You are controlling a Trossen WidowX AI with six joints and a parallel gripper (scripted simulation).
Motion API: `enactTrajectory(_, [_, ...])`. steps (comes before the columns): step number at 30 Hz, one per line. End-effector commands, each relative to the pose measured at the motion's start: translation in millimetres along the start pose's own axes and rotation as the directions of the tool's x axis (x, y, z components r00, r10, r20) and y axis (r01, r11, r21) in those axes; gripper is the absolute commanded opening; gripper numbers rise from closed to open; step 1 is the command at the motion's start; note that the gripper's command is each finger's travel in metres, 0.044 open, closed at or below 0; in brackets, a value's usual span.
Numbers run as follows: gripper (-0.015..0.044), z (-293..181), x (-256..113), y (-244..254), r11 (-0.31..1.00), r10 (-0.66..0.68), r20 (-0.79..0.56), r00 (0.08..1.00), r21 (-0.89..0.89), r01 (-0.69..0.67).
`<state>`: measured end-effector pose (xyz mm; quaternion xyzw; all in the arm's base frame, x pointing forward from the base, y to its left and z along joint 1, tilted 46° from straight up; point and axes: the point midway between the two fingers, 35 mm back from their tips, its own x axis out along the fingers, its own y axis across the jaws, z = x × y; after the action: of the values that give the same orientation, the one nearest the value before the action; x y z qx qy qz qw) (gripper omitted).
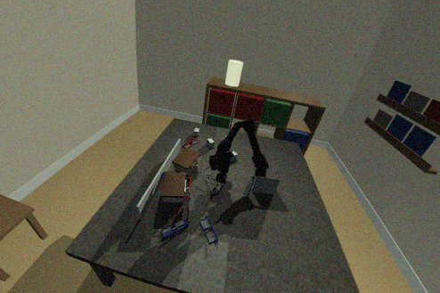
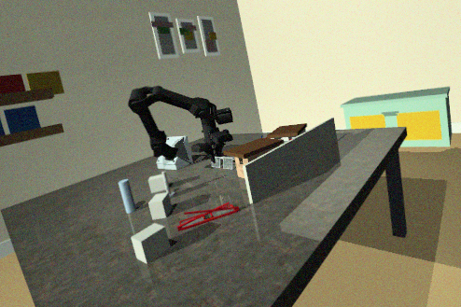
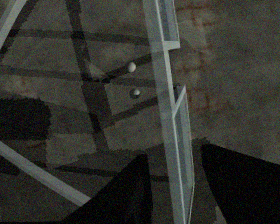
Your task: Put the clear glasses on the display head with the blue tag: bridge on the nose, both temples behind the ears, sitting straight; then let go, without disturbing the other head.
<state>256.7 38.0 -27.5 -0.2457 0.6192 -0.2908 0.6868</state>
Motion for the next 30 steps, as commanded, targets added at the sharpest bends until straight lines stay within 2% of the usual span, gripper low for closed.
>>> enactTrajectory(1, [0.0120,0.0,2.2,0.1,1.000,-0.002,0.004,1.000,-0.007,0.002])
enactTrajectory(8, [0.0120,-0.1,2.3,3.6,1.000,-0.002,0.004,1.000,-0.007,0.002])
enactTrajectory(26, [0.0000,-0.8,2.4,1.9,1.000,-0.002,0.000,1.000,-0.005,0.002])
enactTrajectory(30, [0.0000,-0.8,2.4,1.9,1.000,-0.002,0.000,1.000,-0.005,0.002])
